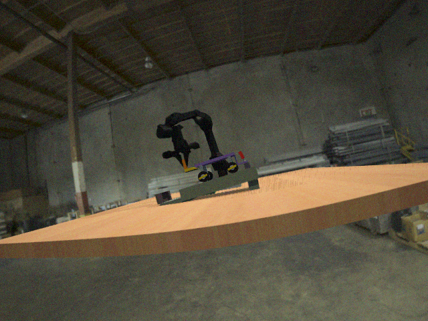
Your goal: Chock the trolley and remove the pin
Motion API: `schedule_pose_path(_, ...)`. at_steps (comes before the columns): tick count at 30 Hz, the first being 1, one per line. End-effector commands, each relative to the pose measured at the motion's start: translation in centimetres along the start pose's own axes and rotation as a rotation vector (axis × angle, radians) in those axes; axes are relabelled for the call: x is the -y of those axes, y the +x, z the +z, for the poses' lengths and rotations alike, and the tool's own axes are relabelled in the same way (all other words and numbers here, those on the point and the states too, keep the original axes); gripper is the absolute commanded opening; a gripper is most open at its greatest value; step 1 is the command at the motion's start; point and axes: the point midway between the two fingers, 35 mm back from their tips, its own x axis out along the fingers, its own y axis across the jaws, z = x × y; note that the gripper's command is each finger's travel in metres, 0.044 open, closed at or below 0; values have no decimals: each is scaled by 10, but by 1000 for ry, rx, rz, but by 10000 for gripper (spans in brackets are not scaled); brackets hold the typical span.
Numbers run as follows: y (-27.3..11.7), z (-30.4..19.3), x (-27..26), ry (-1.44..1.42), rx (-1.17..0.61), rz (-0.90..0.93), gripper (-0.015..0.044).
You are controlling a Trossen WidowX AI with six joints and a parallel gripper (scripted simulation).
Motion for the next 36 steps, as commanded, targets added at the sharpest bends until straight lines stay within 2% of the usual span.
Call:
schedule_pose_path(1,3,-10,0,3,0,-6,0)
schedule_pose_path(11,10,-23,-1,3,-1,-6,0)
schedule_pose_path(36,69,-24,0,2,0,-6,0)
